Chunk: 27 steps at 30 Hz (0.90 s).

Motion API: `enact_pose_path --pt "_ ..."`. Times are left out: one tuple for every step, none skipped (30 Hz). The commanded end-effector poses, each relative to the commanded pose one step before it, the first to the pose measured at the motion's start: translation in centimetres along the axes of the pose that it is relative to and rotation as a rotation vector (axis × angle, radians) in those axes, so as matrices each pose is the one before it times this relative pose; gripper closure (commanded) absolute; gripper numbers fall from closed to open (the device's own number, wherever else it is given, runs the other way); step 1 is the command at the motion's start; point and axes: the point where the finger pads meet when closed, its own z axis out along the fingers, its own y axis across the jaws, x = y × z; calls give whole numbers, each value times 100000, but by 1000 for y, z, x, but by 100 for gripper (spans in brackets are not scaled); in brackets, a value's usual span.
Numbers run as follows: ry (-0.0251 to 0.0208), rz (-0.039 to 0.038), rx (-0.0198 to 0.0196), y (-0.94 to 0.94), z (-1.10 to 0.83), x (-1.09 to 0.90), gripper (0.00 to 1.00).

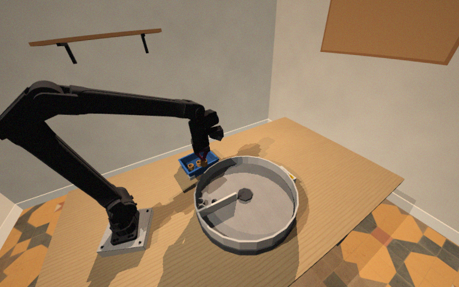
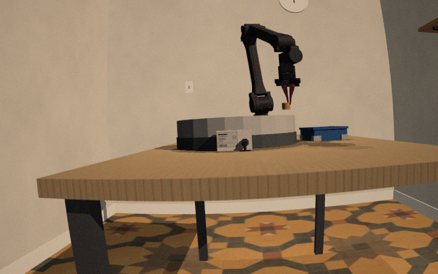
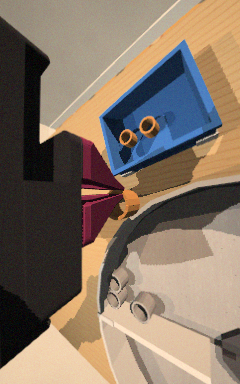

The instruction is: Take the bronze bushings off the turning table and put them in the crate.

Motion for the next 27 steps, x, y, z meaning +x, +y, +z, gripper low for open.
enact_pose_path --pt "-5202 4856 -2814 3529 -2049 -2612 100" --pt "0 0 0 0 0 0 100" --pt "0 0 0 0 0 0 100" --pt "572 -31 250 1345 49 -34 100" --pt "378 -22 162 1184 39 -57 100" --pt "-188 26 -397 528 11 -113 100" --pt "-231 22 -222 638 20 -126 100" --pt "289 -22 229 725 26 -25 100" --pt "284 -19 133 765 27 -25 100" --pt "43 2 -68 779 22 -88 100" --pt "26 1 -46 793 23 -91 100" --pt "23 1 -42 805 24 -91 100" --pt "28 1 -48 812 24 -90 100" --pt "28 1 -48 814 23 -93 100" --pt "26 1 -46 816 24 -92 100" --pt "30 1 -47 733 21 -83 100" --pt "24 1 -39 648 19 -73 100" --pt "17 0 -30 566 17 -64 100" --pt "0 0 0 0 0 0 100" --pt "0 0 0 0 0 0 100" --pt "12 344 15 358 27 -169 100" --pt "-14 107 18 368 16 -87 100" --pt "10 -279 -48 448 0 55 100" --pt "40 -77 -57 312 5 0 100" --pt "7 -75 -20 245 3 1 100" --pt "-11 -17 -8 169 4 -16 100" --pt "-11 1 -12 116 3 -16 100"
